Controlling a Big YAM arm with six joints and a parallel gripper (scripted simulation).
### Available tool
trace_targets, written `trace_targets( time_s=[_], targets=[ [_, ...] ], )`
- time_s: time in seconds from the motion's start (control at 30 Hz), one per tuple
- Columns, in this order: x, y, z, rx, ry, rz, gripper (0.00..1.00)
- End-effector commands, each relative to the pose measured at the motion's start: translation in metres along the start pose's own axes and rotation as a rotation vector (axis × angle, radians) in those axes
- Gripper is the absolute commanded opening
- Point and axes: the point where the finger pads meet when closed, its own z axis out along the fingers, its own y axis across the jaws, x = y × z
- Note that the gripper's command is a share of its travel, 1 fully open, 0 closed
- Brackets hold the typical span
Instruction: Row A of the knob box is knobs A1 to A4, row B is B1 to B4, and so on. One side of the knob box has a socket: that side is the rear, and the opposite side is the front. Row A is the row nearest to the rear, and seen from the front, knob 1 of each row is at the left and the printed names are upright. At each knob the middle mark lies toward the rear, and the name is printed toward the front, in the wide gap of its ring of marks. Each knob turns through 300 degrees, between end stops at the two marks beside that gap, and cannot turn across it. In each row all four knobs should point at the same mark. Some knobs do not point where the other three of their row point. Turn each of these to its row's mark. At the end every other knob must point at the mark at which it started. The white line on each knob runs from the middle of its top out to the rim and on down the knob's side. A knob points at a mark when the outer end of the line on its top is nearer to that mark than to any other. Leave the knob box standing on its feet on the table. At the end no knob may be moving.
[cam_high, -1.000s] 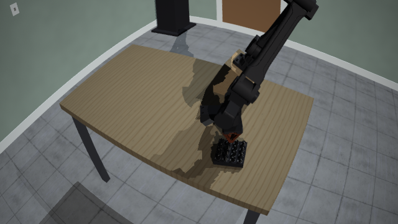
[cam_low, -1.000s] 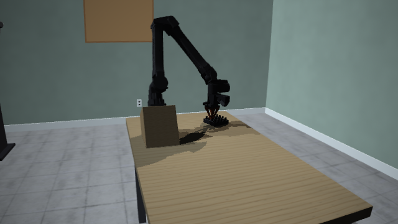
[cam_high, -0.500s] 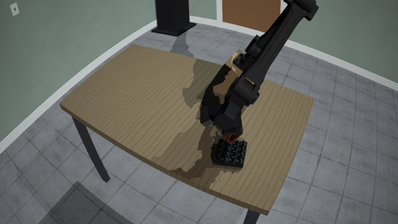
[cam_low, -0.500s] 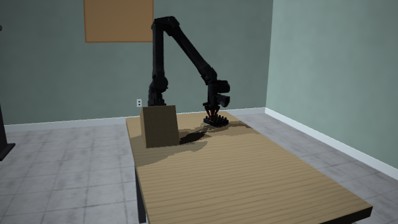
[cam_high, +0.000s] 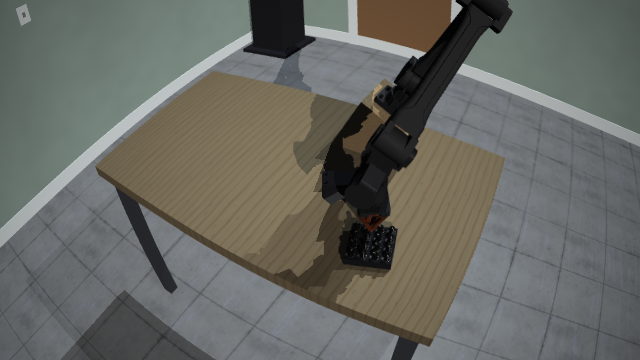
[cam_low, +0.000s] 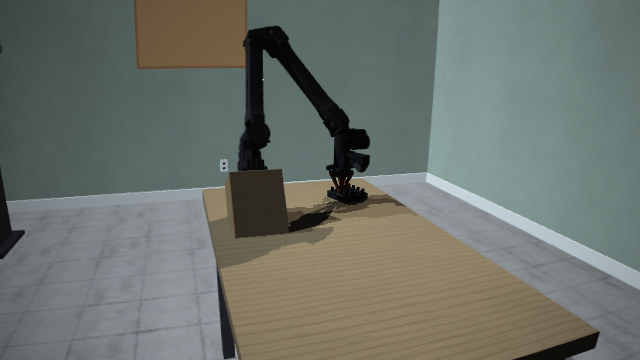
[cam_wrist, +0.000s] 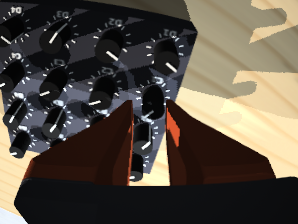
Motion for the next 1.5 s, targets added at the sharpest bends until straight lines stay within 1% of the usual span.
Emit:
trace_targets(
  time_s=[0.0, 0.47, 0.5, 1.47],
  targets=[
    [0.0019, -0.0034, 0.0034, 0.008, -0.002, 0.004, 0.18],
    [0.0019, -0.0034, 0.0034, 0.008, -0.002, 0.004, 0.18],
    [0.0019, -0.0034, 0.0034, 0.008, -0.002, 0.004, 0.08],
    [0.0022, -0.0037, 0.0033, 0.009, 0.000, 0.003, 0.08]
  ],
)
